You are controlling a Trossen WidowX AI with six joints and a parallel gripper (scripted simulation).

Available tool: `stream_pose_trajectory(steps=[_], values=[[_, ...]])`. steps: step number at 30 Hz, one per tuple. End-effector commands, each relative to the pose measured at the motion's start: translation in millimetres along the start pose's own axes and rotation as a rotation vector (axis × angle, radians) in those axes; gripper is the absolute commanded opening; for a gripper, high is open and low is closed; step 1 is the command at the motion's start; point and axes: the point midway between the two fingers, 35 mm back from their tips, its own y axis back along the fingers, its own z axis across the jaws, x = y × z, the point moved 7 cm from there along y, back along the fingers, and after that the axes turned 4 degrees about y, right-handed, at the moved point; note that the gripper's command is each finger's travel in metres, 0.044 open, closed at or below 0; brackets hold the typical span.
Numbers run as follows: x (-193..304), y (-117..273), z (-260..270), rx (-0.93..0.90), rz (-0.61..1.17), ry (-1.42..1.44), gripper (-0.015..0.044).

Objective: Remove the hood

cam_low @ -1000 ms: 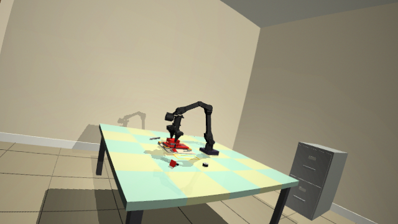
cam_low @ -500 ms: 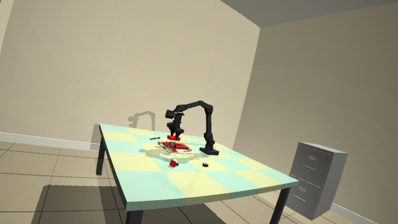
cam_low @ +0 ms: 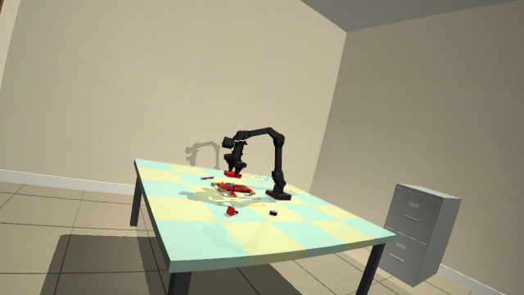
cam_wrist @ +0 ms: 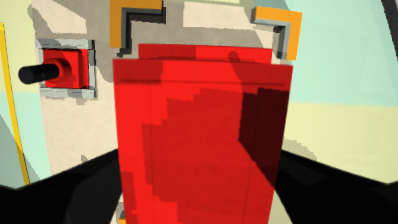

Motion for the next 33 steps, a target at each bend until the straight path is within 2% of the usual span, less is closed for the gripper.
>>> stream_pose_trajectory(steps=[1,33], values=[[-5.2,-0.4,16.4,0.001,-0.001,0.005,0.0],[-15.3,4.3,136.1,-0.008,-0.004,0.013,0.0]])
